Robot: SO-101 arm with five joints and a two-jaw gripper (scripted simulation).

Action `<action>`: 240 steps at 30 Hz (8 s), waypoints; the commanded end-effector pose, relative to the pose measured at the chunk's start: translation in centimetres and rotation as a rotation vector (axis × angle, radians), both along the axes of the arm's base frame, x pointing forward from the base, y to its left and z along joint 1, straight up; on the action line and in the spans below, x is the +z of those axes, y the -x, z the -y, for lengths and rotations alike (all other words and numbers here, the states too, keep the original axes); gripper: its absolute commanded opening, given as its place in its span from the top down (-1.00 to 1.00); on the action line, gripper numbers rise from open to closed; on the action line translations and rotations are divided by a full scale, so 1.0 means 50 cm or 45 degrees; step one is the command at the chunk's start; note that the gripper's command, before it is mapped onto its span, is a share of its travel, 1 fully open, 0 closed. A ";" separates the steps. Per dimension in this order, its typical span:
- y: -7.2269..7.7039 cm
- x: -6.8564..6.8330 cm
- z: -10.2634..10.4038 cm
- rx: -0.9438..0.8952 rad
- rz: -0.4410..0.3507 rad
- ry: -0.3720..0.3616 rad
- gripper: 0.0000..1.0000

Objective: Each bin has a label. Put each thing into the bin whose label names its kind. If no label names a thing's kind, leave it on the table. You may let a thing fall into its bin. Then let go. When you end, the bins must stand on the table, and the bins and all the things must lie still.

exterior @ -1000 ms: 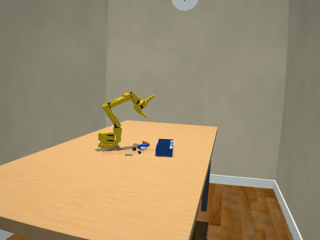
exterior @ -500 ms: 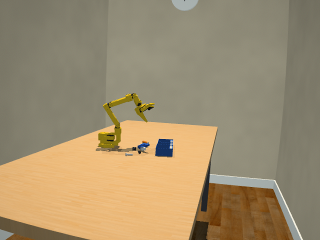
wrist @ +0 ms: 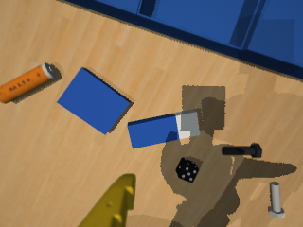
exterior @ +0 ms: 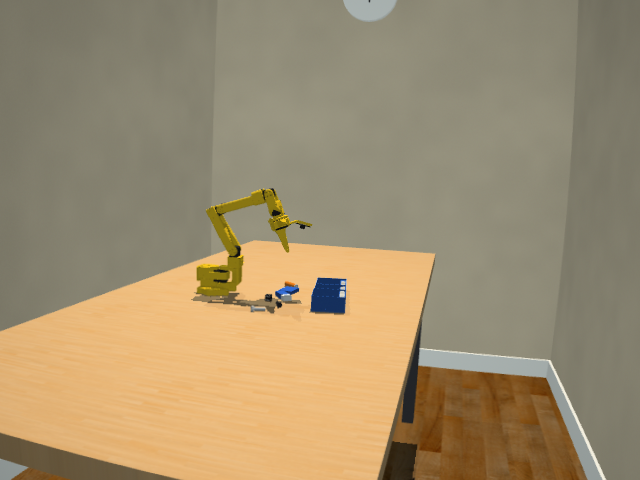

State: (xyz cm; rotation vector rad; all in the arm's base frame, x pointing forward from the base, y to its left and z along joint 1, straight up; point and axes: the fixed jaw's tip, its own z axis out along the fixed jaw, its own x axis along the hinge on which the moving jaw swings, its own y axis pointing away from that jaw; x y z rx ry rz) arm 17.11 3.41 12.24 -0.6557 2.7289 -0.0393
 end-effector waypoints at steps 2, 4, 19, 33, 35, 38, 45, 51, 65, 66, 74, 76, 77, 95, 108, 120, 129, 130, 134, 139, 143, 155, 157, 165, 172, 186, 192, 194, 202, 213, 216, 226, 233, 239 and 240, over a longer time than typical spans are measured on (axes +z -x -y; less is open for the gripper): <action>0.005 -0.003 0.027 -0.211 -0.058 -0.031 -1.00; 0.008 -0.006 0.038 -0.312 -0.087 -0.046 -1.00; 0.020 -0.013 0.068 -0.587 -0.162 -0.085 -1.00; 0.019 -0.012 0.072 -0.615 -0.158 -0.091 -1.00; 0.019 -0.012 0.072 -0.615 -0.158 -0.091 -1.00; 0.019 -0.012 0.072 -0.615 -0.158 -0.091 -1.00; 0.008 -0.008 0.073 -0.603 -0.135 -0.091 -1.00; -0.020 0.000 0.077 -0.579 -0.070 -0.093 -1.00; -0.126 0.033 0.097 -0.486 0.194 -0.082 -1.00; -0.129 0.034 0.097 -0.483 0.200 -0.081 -1.00; -0.132 0.035 0.098 -0.481 0.207 -0.080 -1.00; -0.132 0.035 0.098 -0.481 0.207 -0.080 -1.00; -0.132 0.035 0.098 -0.481 0.207 -0.080 -1.00; -0.143 0.053 0.099 -0.453 0.278 -0.076 -1.00; -0.144 0.053 0.099 -0.453 0.279 -0.076 -1.00; -0.188 0.069 0.109 -0.413 0.397 -0.057 -1.00; -0.258 0.096 0.128 -0.352 0.592 -0.012 -1.00; -0.263 0.098 0.130 -0.347 0.607 -0.008 -1.00; -0.275 0.104 0.134 -0.336 0.645 0.003 -1.00; -0.278 0.105 0.134 -0.333 0.652 0.005 -1.00; -0.278 0.105 0.134 -0.333 0.652 0.005 -1.00; -0.278 0.105 0.134 -0.333 0.652 0.005 -1.00; -0.278 0.105 0.134 -0.333 0.652 0.005 -1.00; -0.278 0.110 0.134 -0.333 0.663 0.005 -1.00; -0.278 0.110 0.134 -0.333 0.663 0.005 -1.00; -0.283 0.077 0.135 -0.335 0.590 0.005 -1.00; -0.288 0.039 0.136 -0.336 0.505 0.005 -1.00; -0.289 0.024 0.136 -0.337 0.471 0.005 -1.00; -0.289 -0.013 0.136 -0.338 0.388 0.006 -1.00; -0.288 -0.016 0.136 -0.338 0.379 0.006 -1.00; -0.288 -0.016 0.136 -0.338 0.379 0.006 -1.00; -0.288 -0.016 0.136 -0.338 0.379 0.006 -1.00; -0.288 -0.016 0.136 -0.338 0.379 0.006 -1.00; -0.288 -0.016 0.136 -0.338 0.379 0.006 -1.00; -0.288 -0.016 0.136 -0.338 0.379 0.006 -1.00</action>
